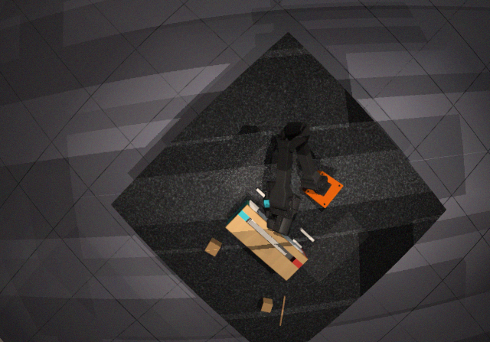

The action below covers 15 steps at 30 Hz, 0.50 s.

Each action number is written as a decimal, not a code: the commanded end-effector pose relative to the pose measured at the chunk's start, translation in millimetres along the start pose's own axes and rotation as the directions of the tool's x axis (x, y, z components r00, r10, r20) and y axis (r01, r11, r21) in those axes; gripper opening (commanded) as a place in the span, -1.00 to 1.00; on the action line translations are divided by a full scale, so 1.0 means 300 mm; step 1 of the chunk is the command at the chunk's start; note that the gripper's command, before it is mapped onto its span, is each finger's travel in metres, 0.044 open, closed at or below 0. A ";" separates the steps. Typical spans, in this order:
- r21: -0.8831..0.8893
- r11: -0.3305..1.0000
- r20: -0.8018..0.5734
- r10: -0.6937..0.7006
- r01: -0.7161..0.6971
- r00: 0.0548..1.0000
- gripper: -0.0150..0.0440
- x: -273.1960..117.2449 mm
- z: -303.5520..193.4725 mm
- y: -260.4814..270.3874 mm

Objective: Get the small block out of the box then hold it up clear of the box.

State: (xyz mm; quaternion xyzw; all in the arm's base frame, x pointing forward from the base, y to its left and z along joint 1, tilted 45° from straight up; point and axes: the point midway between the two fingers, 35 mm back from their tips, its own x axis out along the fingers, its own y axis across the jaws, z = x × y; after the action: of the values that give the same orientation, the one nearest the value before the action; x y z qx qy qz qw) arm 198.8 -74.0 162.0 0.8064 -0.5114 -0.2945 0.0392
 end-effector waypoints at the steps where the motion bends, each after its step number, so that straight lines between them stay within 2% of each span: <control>1: -0.141 0.990 -0.020 -0.001 -0.002 1.000 -0.49 -0.011 -0.009 -0.003; 4: -0.237 0.971 -0.032 -0.002 -0.005 0.999 -0.49 -0.018 -0.013 -0.003; 15: -0.244 0.970 -0.032 -0.002 -0.006 0.999 -0.49 -0.018 -0.014 -0.004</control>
State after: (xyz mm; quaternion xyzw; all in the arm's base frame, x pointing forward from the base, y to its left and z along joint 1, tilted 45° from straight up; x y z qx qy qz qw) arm 199.9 -69.7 166.8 0.8005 -0.4719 -0.3413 0.1415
